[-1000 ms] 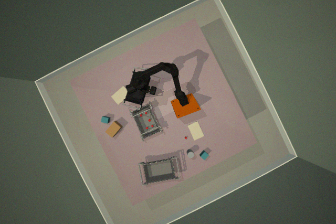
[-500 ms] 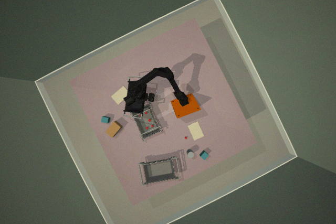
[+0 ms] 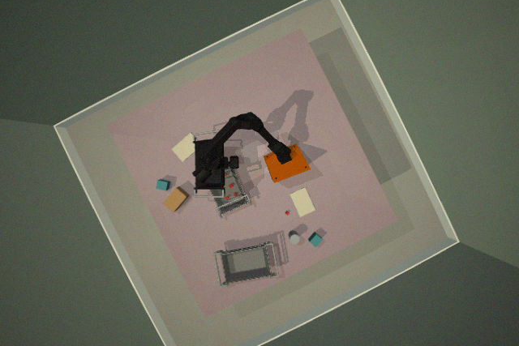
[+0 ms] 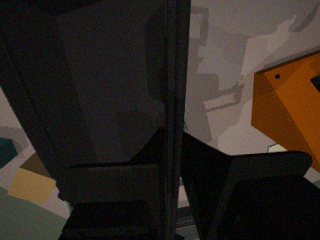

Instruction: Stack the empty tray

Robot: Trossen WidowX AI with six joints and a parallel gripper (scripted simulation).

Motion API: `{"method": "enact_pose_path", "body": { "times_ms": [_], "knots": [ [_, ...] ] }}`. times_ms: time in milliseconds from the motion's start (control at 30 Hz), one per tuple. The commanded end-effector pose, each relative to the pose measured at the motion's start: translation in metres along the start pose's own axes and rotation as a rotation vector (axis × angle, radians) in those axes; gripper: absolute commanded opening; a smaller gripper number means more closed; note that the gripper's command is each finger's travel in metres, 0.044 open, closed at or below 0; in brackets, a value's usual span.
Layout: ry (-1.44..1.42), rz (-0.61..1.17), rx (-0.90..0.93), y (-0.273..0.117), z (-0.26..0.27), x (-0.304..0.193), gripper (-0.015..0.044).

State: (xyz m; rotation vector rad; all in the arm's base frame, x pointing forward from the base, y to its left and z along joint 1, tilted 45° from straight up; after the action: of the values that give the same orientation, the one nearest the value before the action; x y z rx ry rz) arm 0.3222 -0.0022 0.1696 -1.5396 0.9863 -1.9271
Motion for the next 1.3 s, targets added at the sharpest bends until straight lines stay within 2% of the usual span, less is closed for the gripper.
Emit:
{"method": "enact_pose_path", "body": {
  "times_ms": [0,800,1267],
  "knots": [
    [-0.027,0.005,0.024,-0.009,0.002,-0.017,0.0],
    [-0.263,-0.083,0.053,-0.017,-0.023,-0.131,0.0],
    [-0.27,-0.087,0.054,-0.017,-0.024,-0.134,0.0]
  ]
}}
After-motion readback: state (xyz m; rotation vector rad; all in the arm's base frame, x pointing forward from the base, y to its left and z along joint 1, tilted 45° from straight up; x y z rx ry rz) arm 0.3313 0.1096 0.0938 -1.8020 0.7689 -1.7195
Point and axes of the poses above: the point midway between the two fingers, 35 mm back from their tips, its own y axis out along the fingers, its own z axis across the jaws, x = y × z, the point moved 2 cm from there along -y, back along the fingers, and after that the axes turned 8 degrees about -y, right-handed, at the moved point
